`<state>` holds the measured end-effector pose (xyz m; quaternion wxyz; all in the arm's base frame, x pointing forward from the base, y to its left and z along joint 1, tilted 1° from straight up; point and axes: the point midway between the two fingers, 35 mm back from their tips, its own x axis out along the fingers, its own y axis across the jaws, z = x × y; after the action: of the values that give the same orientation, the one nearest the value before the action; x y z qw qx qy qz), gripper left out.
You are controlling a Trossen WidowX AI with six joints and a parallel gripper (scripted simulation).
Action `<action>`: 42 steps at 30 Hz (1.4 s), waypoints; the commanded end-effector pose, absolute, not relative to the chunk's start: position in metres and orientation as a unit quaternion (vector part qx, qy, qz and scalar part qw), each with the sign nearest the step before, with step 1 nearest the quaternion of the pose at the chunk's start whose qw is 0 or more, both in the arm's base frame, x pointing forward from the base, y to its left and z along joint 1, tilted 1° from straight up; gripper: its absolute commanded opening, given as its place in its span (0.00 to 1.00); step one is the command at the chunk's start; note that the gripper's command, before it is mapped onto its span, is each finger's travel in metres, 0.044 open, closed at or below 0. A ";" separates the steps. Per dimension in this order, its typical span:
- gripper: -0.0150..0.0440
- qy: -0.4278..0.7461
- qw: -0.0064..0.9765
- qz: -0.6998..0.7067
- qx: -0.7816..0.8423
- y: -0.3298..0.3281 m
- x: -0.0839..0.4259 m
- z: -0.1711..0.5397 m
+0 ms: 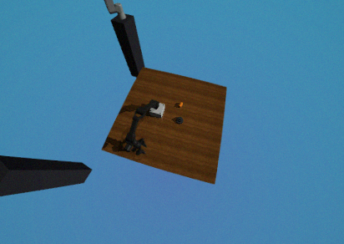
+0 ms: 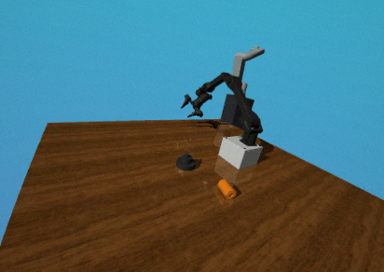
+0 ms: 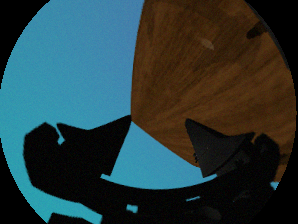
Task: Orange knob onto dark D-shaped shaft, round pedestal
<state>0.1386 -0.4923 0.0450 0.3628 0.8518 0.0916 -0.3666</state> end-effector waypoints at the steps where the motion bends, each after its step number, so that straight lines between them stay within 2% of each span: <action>1: 0.98 0.094 0.365 -0.366 0.851 -0.492 0.140 0.045; 2: 1.00 0.101 0.370 -0.365 0.848 -0.489 0.144 0.045; 13: 1.00 0.289 0.515 -0.313 0.744 -0.407 0.254 0.038; 20: 1.00 0.445 0.625 -0.228 0.599 -0.304 0.343 0.033; 26: 1.00 0.556 0.699 -0.121 0.433 -0.196 0.391 0.030; 34: 1.00 0.646 0.742 0.059 0.168 -0.045 0.404 0.025; 42: 1.00 0.651 0.707 0.250 -0.114 0.088 0.364 0.022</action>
<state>0.3841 0.0502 0.0234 0.7284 -0.0225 0.6577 0.1908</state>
